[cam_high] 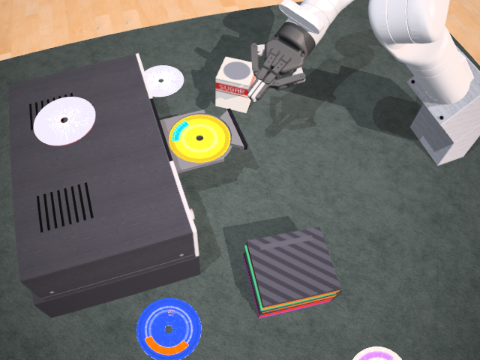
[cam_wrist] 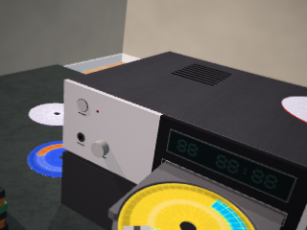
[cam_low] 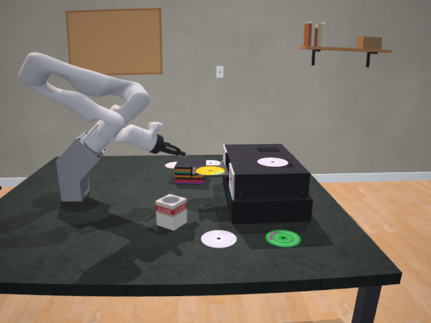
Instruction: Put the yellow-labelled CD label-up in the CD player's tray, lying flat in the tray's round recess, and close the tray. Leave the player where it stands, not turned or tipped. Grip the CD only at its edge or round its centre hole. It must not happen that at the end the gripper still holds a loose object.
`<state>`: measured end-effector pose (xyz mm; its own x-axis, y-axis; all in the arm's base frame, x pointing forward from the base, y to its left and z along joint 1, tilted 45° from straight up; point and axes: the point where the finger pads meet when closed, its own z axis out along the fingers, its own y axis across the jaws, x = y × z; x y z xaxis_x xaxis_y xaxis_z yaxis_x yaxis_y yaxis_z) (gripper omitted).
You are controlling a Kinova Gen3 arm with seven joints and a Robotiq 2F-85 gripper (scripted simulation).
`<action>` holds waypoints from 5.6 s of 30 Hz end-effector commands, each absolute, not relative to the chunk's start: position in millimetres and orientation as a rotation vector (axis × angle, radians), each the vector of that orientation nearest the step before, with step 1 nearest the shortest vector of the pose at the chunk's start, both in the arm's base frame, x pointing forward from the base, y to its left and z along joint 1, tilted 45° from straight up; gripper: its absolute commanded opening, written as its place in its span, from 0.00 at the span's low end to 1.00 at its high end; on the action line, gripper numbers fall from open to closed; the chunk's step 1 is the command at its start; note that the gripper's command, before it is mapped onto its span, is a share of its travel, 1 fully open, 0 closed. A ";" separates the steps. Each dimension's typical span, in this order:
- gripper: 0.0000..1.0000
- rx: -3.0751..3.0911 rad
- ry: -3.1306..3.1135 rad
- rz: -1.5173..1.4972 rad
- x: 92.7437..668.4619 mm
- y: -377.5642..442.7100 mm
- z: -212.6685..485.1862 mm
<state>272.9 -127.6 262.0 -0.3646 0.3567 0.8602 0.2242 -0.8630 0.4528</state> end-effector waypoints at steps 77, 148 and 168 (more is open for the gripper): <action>0.10 1.775 0.574 2.527 327.5 -128.5 200.6; 0.10 1.775 0.573 2.527 369.8 -133.0 244.2; 0.10 1.775 0.574 2.527 413.4 -137.5 289.3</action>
<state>402.6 -145.6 281.6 -0.3582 0.2054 0.9108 0.1850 -0.9405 0.2849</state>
